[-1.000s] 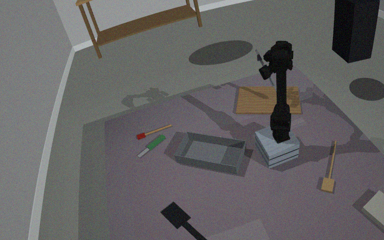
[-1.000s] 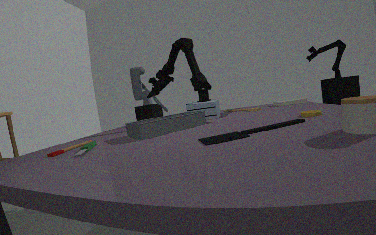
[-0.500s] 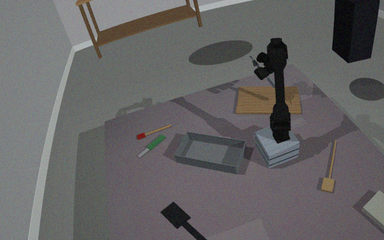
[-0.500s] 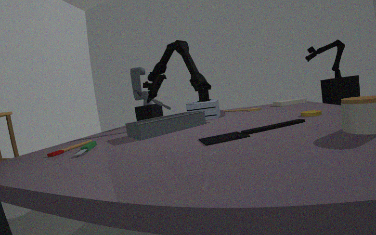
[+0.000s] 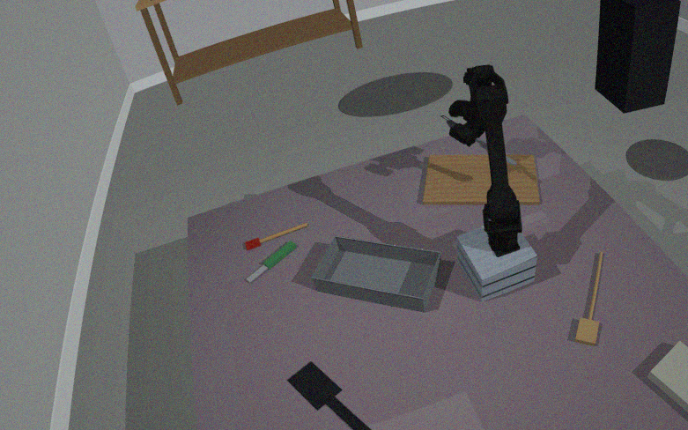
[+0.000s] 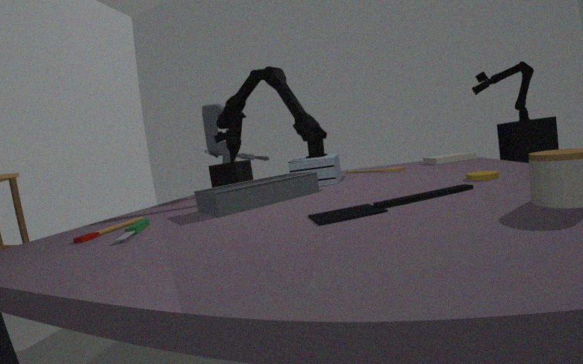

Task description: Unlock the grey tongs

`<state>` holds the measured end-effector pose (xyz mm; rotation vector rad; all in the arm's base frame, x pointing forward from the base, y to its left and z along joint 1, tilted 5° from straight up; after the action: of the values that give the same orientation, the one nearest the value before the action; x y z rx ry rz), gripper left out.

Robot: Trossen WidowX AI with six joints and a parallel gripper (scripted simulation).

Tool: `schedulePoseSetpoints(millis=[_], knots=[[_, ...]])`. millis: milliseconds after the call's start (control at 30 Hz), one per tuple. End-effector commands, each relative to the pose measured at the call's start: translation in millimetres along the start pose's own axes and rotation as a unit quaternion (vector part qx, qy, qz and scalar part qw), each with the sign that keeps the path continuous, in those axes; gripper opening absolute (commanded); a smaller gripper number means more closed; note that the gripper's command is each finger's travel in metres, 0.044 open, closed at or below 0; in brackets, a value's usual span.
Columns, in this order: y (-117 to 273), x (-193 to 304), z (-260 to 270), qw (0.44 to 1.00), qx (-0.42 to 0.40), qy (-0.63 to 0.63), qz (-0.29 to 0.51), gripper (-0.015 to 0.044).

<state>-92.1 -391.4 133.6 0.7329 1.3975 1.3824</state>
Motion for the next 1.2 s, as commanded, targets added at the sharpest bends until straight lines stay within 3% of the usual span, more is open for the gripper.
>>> schedulePoseSetpoints(millis=[0,233,1167], knots=[[2.2,-8.1,5.1,0.999,0.018,0.015,0.04,-0.015],[3.3,-16.7,14.7,0.992,0.044,0.039,0.114,-0.015],[-24.8,-12.6,10.7,0.992,0.043,0.039,0.116,-0.015]])
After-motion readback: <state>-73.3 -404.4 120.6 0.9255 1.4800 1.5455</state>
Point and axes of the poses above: the point midway between the two fingers, 35 mm back from their tips, its own y axis back along the fingers, its own z axis across the jaws, x = y × z, the point moved 9 cm from there along y, back along the fingers, and after that the axes turned 13 degrees about -y, right-handed, at the moved point
